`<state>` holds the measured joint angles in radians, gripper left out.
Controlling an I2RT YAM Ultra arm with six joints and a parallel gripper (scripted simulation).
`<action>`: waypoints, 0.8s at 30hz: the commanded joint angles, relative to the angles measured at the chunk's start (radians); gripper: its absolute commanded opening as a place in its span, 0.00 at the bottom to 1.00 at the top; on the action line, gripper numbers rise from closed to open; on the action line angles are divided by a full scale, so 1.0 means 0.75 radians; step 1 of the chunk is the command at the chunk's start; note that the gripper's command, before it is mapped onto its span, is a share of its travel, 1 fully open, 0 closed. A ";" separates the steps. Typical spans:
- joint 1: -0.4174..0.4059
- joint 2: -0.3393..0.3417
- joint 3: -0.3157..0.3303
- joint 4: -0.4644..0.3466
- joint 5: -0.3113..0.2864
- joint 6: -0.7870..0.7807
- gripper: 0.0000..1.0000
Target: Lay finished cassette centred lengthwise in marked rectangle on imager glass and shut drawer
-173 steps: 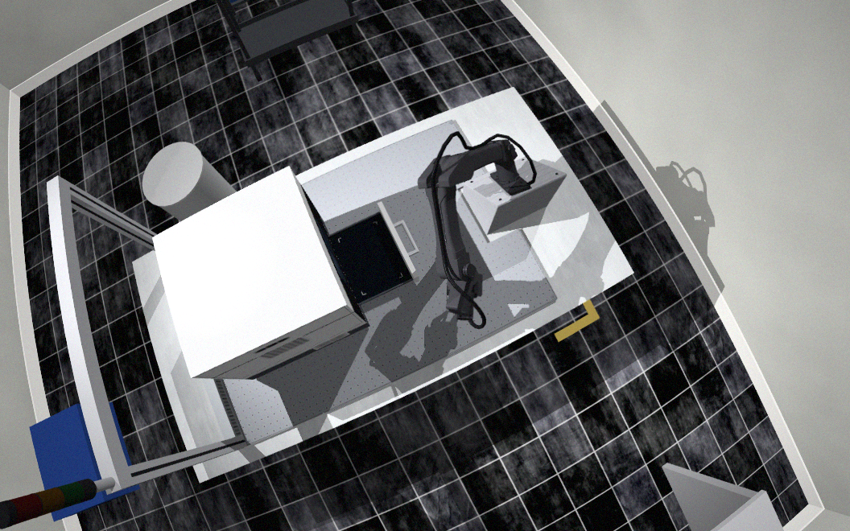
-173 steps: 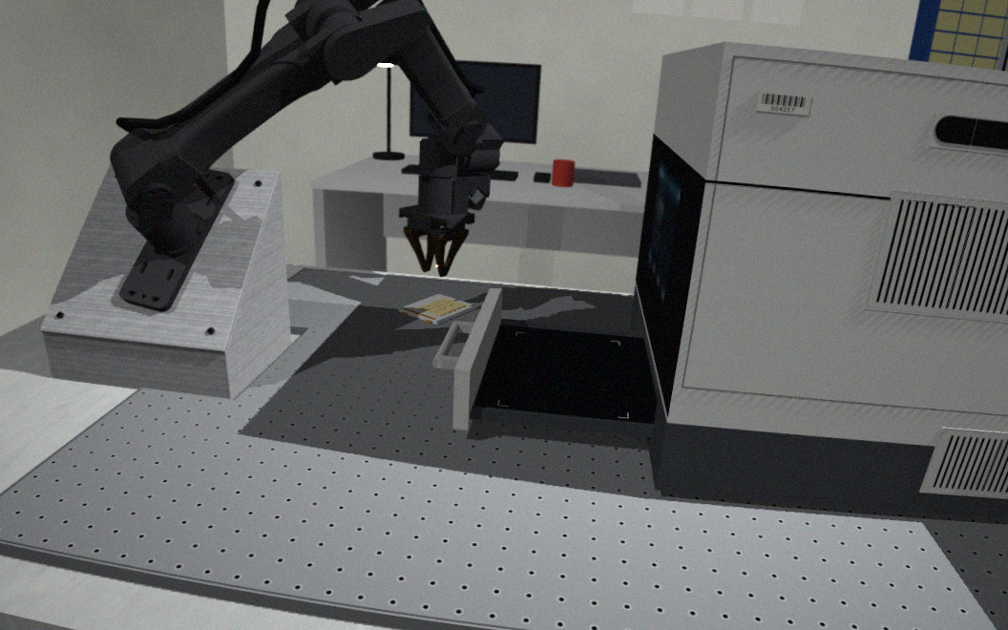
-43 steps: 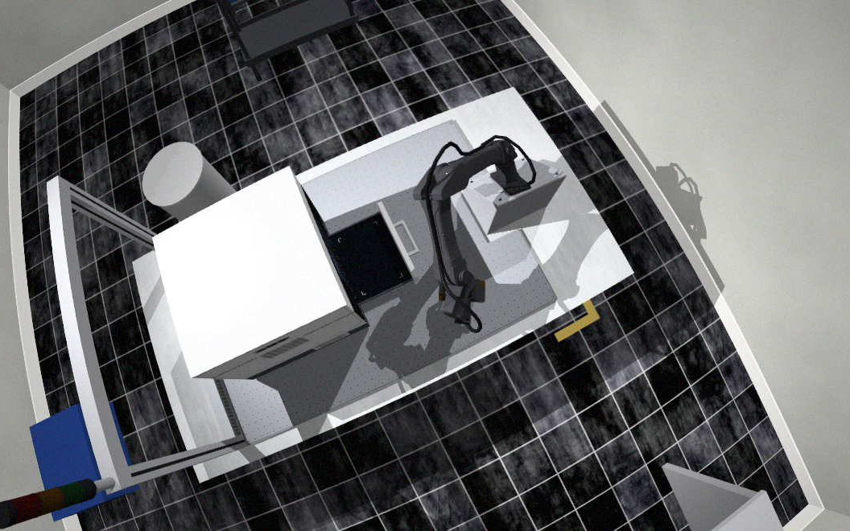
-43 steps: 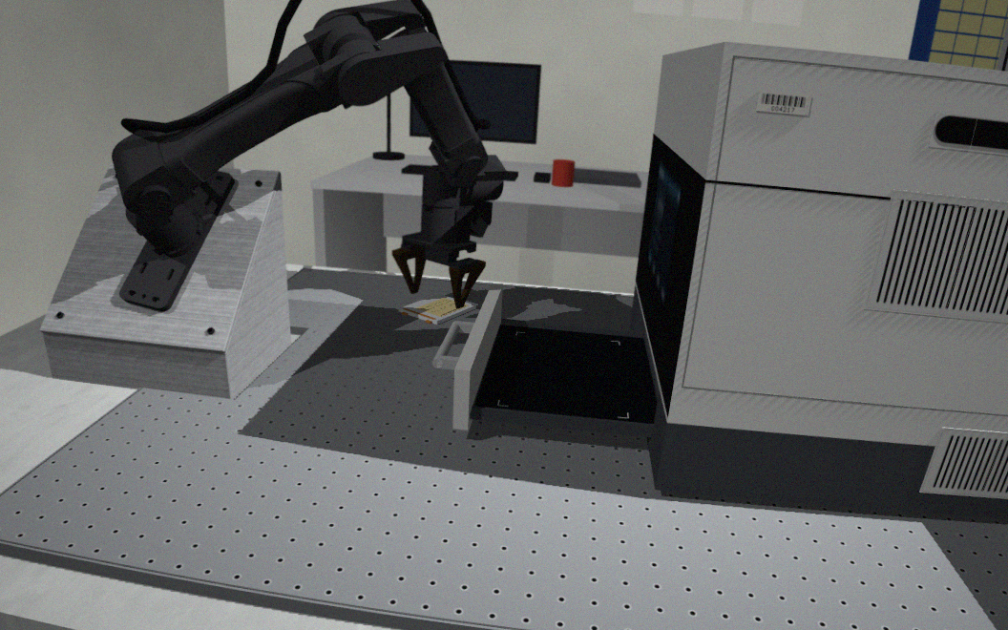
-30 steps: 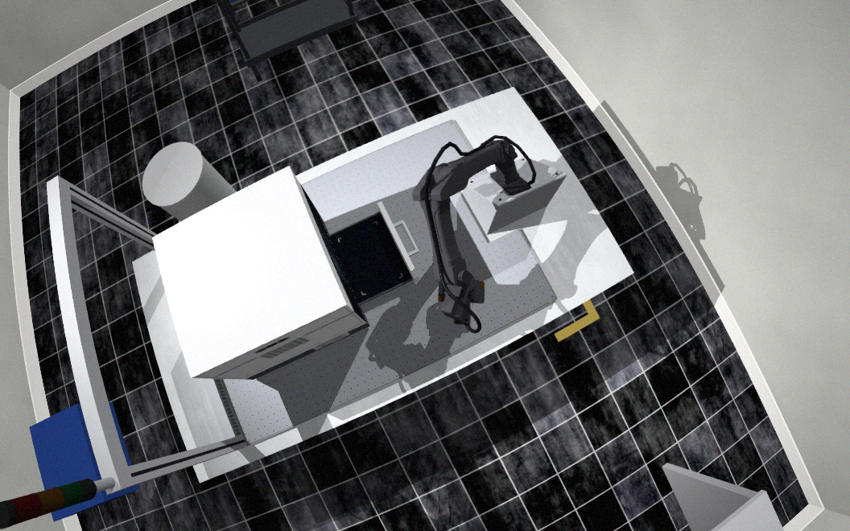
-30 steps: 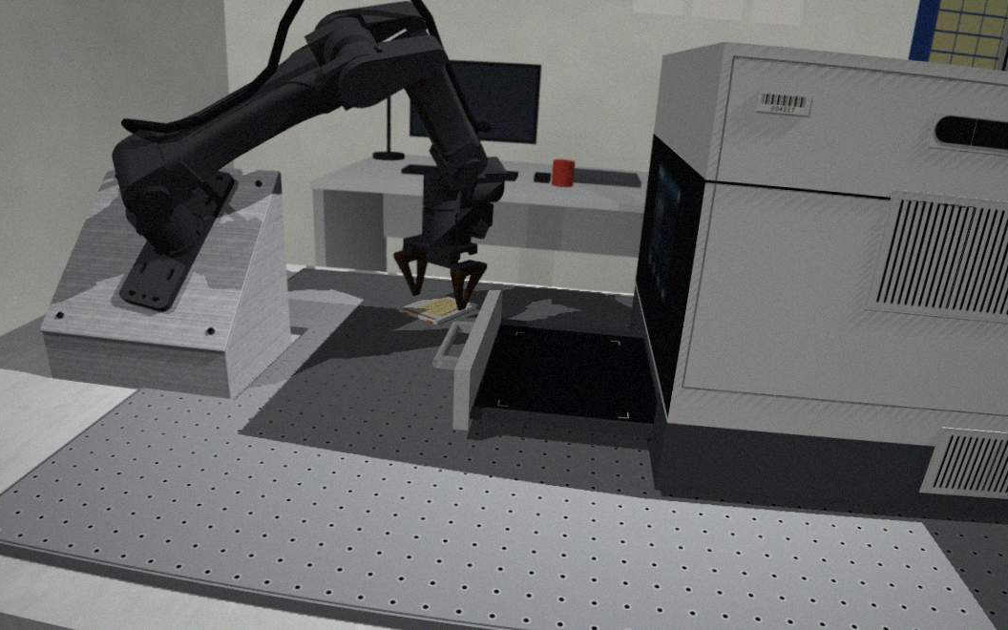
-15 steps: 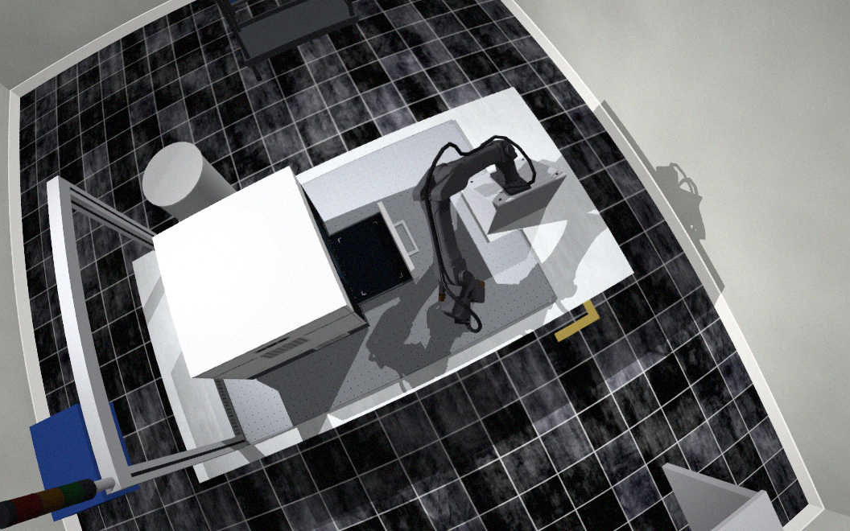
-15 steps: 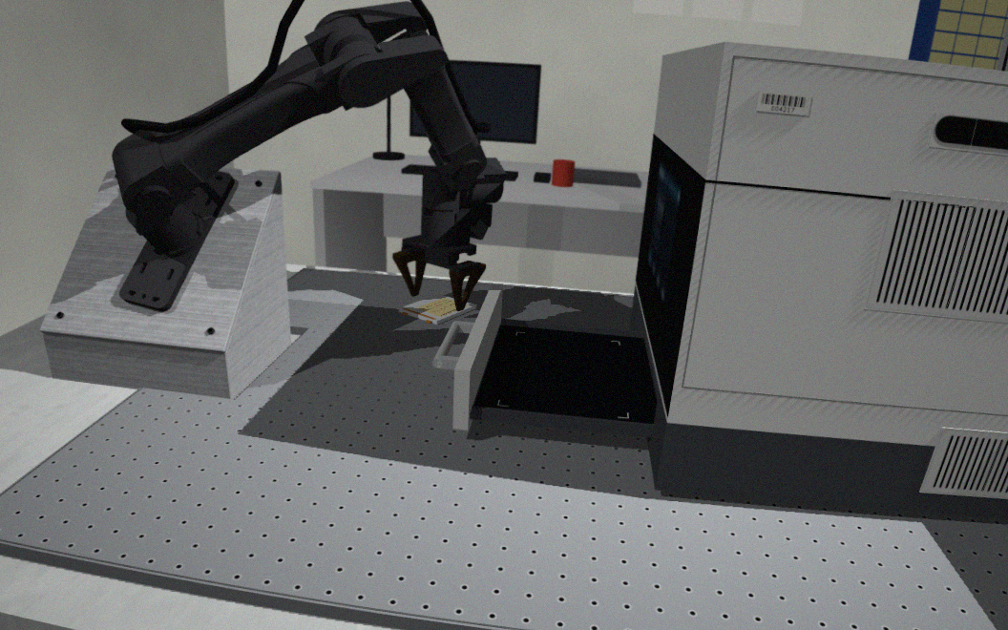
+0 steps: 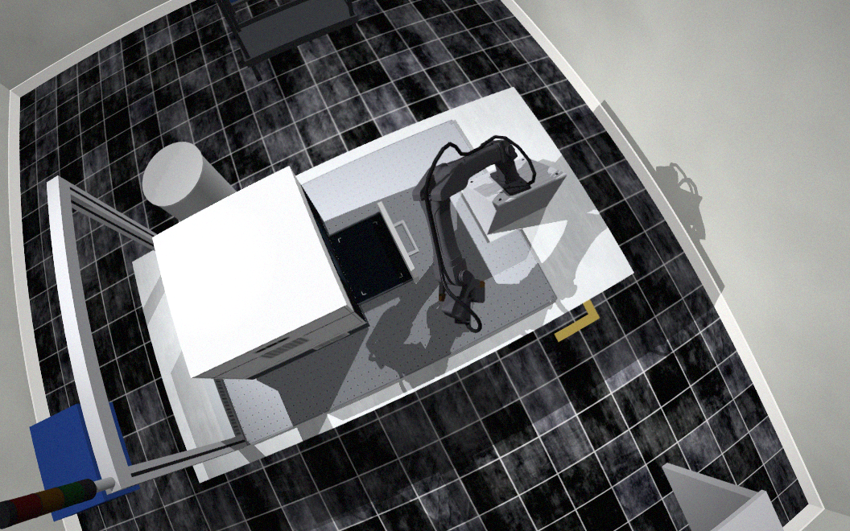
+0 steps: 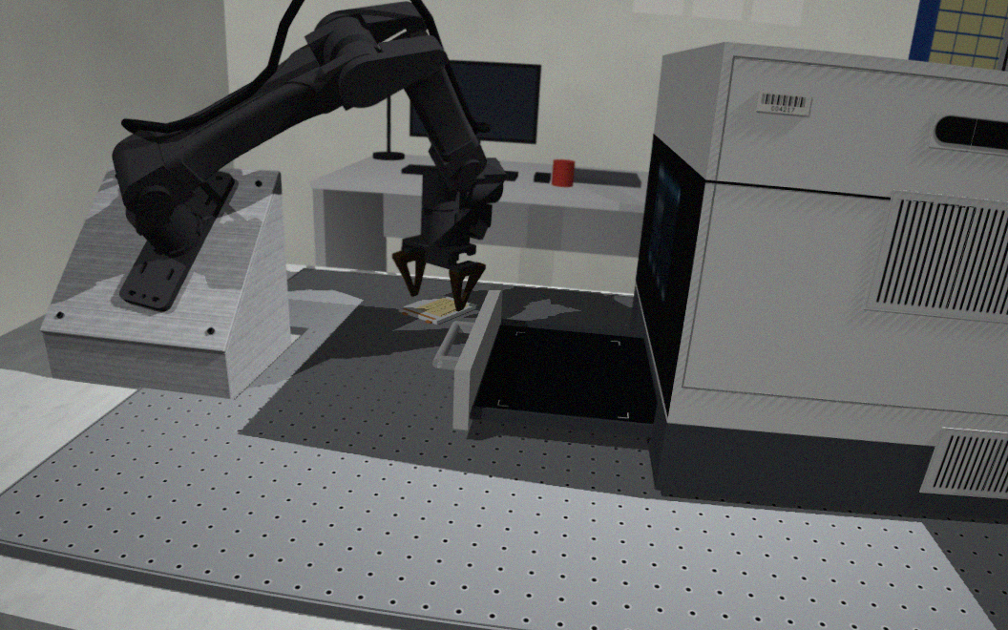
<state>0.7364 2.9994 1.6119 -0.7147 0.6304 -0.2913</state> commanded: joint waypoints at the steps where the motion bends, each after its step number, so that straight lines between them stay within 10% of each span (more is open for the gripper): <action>1: 0.034 -0.048 0.036 -0.016 -0.015 0.010 1.00; 24: 0.010 0.018 0.005 0.049 0.007 -0.026 1.00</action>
<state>0.7300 3.0032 1.6123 -0.7013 0.6346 -0.2981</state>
